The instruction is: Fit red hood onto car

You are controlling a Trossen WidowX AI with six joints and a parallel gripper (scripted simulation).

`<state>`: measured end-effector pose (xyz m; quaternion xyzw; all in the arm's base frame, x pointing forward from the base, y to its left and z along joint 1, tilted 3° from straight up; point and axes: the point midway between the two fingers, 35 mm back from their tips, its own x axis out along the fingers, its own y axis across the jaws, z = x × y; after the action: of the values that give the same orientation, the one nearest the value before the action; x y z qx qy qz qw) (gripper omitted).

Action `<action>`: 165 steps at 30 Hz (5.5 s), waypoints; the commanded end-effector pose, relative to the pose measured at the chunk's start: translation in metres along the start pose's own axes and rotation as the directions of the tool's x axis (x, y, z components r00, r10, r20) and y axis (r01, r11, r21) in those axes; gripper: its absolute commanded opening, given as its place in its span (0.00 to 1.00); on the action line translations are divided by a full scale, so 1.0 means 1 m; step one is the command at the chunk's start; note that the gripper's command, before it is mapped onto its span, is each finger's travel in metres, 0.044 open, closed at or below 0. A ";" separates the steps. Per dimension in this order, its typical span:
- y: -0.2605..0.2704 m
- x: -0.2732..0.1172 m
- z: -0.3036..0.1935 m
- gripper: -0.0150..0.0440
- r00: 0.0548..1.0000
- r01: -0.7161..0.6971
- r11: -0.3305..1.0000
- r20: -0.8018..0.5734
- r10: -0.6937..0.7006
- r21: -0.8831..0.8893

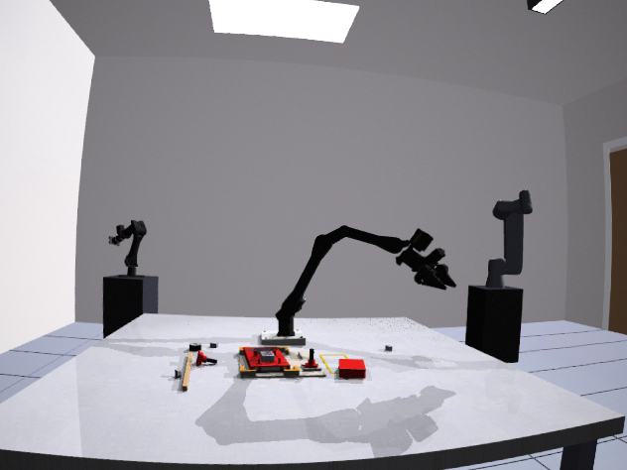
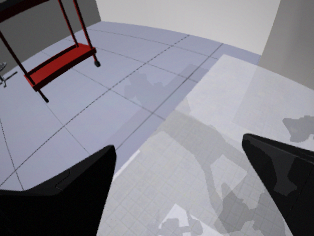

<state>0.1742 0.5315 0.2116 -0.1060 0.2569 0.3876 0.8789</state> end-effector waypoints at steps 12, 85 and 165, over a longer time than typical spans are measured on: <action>-0.247 0.037 -0.080 1.00 0.805 0.392 0.887 -0.557 -0.203 0.244; -0.376 -0.002 -0.201 1.00 0.520 0.684 0.617 -0.853 -0.040 0.388; -0.374 -0.030 -0.158 0.25 0.518 0.686 0.618 -0.854 -0.044 0.384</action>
<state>0.3738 0.1979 0.0679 0.0098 0.7081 -0.0409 0.7049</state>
